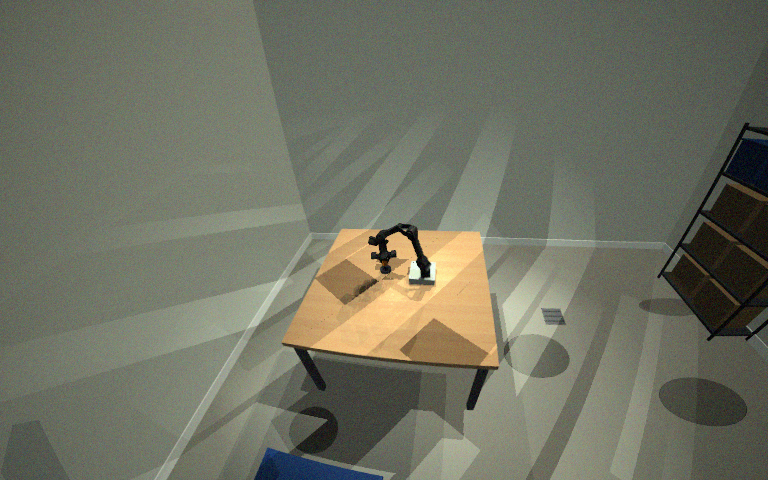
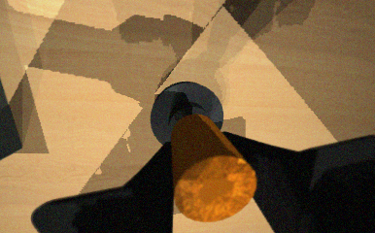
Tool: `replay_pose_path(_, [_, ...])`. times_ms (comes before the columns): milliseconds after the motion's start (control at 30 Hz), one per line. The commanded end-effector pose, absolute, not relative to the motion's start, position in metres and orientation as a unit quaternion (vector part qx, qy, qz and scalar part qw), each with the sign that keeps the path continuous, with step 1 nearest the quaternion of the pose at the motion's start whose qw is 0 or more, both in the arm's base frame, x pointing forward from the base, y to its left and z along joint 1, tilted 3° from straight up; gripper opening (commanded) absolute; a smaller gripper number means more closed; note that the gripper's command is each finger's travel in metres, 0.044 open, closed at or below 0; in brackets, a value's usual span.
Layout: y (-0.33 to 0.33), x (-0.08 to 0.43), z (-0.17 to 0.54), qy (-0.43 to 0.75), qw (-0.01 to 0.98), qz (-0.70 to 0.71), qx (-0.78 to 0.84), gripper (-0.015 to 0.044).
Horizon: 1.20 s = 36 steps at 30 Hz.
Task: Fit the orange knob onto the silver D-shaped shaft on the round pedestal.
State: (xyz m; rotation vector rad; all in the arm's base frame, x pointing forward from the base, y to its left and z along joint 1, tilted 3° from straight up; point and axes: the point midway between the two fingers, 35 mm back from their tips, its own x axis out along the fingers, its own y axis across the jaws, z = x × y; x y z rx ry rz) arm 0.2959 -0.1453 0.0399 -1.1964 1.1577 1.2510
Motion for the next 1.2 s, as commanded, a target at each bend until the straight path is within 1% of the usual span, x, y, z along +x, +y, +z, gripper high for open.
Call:
replay_pose_path(0, [-0.1462,0.2965,0.0398,0.479,0.502,0.519,-0.500,0.0000])
replay_pose_path(400, [-0.1468,0.2970,0.0443,0.476,0.500,0.521,-0.502,0.0000])
replay_pose_path(633, [-0.1471,0.2972,0.0436,0.422,0.447,0.566,-0.550,0.0000])
replay_pose_path(1167, [-0.1465,0.2967,0.0393,0.422,0.447,0.566,-0.550,0.0000])
